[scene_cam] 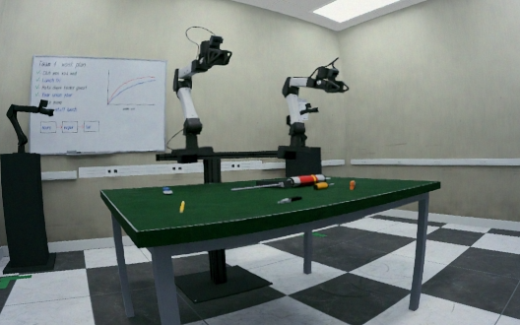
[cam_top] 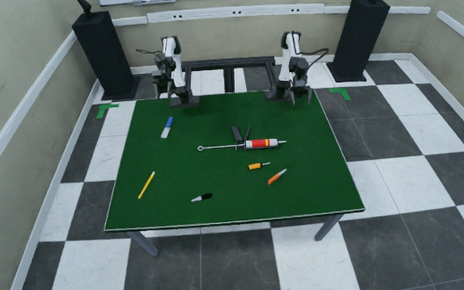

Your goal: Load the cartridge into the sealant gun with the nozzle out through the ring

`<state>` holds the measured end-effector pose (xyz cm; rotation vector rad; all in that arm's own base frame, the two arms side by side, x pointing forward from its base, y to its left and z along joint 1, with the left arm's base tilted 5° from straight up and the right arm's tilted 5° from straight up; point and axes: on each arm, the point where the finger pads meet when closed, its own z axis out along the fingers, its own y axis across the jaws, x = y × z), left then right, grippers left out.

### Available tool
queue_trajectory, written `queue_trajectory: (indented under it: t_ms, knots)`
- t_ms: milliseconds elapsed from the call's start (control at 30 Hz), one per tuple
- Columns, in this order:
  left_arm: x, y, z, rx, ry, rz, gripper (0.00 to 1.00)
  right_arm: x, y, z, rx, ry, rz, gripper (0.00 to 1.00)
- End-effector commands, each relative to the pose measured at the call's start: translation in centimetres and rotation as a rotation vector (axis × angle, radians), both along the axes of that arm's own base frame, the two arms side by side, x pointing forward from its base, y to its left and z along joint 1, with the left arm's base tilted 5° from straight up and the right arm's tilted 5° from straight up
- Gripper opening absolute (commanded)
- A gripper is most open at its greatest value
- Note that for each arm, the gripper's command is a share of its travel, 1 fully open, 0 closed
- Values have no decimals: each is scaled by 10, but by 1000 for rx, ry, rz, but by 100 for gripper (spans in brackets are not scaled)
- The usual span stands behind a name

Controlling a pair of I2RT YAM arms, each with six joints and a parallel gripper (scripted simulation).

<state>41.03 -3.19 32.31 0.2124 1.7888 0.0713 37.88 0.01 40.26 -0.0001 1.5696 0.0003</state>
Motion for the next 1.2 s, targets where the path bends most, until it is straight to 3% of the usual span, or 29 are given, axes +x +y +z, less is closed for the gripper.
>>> queue_trajectory:
  t_ms: [0,167,300,433,567,767,1167]
  knots:
    - [-6,6,51,-88,-137,17,72,0,1,-17,5,38,4,51]
    - [-14,14,57,-127,-159,38,72,0,0,-17,5,39,2,51]
    - [-28,23,97,-177,-262,57,72,0,-1,-18,5,41,1,51]
    - [-38,31,111,-213,-305,72,72,0,-2,-18,5,42,-1,51]
    - [-30,33,83,-201,-234,84,72,0,0,-17,5,39,3,51]
    - [-42,32,107,-183,-293,81,72,0,0,-16,5,38,4,51]
    - [-42,32,107,-183,-293,81,72,0,0,-16,5,38,4,51]
